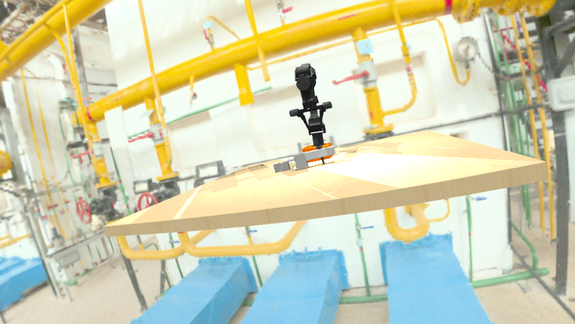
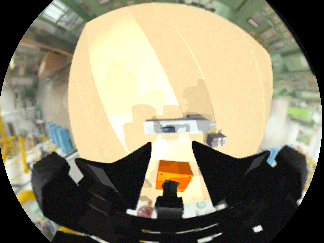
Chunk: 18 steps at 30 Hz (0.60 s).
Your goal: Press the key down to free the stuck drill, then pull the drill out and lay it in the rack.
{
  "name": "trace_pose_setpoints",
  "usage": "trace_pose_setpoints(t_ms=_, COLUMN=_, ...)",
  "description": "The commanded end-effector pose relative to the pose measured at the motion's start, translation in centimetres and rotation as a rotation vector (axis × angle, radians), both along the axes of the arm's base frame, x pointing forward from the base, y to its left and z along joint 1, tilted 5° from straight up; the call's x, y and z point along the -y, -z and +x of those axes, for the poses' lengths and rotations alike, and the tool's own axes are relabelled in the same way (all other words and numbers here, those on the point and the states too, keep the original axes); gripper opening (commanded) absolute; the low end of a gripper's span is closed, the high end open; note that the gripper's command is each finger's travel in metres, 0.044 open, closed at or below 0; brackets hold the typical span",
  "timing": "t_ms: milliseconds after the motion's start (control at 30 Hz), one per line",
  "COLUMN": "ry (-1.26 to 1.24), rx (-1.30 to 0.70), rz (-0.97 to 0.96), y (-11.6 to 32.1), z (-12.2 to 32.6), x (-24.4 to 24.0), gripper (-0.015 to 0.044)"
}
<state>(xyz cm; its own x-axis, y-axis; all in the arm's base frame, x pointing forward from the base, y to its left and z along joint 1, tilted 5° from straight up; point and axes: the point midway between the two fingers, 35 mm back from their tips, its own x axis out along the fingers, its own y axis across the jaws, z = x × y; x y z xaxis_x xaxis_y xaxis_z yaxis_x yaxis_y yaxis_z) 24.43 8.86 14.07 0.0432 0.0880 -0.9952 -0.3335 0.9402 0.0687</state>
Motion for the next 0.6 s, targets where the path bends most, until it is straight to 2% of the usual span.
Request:
trace_pose_setpoints(t_ms=0, ry=-0.011, rx=0.001, rz=-0.001, y=0.1, z=0.1, x=0.1, gripper=0.0367)
trace_pose_setpoints(t_ms=100, ry=-0.17, rx=0.017, rz=-0.01, y=1.0, z=1.1, x=1.4, gripper=0.044)
trace_pose_setpoints(t_ms=567, ry=-1.168, rx=0.094, rz=-0.06, y=7.8, z=4.9, x=10.8, gripper=0.044)
